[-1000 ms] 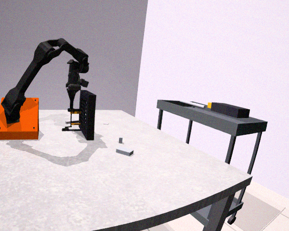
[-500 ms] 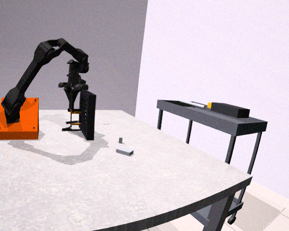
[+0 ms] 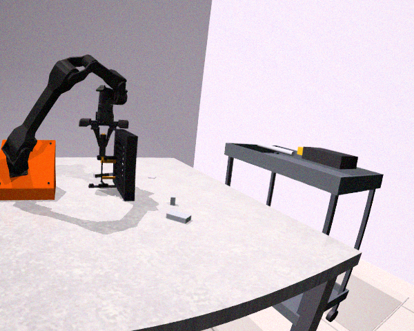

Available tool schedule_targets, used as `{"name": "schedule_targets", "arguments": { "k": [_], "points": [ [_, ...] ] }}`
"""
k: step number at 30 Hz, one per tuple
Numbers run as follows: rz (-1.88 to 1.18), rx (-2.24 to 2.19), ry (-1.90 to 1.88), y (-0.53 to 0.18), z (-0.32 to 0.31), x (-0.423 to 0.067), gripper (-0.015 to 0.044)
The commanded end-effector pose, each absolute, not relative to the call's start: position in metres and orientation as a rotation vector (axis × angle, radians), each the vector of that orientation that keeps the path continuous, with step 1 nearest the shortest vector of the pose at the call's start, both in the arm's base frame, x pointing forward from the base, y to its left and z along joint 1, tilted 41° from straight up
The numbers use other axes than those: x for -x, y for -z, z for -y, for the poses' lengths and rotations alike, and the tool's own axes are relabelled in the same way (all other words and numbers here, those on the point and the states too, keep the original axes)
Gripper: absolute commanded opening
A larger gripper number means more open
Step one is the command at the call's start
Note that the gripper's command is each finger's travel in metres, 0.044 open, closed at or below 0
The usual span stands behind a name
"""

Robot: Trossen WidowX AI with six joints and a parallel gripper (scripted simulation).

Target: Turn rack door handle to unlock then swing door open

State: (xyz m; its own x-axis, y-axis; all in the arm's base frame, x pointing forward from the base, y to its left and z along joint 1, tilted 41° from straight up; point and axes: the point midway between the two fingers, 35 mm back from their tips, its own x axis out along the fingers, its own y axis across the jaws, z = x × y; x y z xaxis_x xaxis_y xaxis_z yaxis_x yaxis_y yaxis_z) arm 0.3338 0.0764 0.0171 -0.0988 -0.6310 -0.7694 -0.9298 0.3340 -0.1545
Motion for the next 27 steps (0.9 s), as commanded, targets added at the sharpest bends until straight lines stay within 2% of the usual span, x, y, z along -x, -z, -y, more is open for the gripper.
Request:
{"name": "schedule_targets", "arguments": {
  "k": [1, 9, 18, 27],
  "points": [
    [-1.811, 1.511, -0.669, -0.0173, -0.0756, -0.3338, 0.0015],
    [-1.756, 1.737, -1.039, -0.0172, -0.0756, -0.3337, 0.0015],
    [-1.754, 1.742, -1.047, -0.0172, -0.0756, -0.3337, 0.0015],
    [-1.754, 1.742, -1.047, -0.0172, -0.0756, -0.3337, 0.0252]
  ]
}}
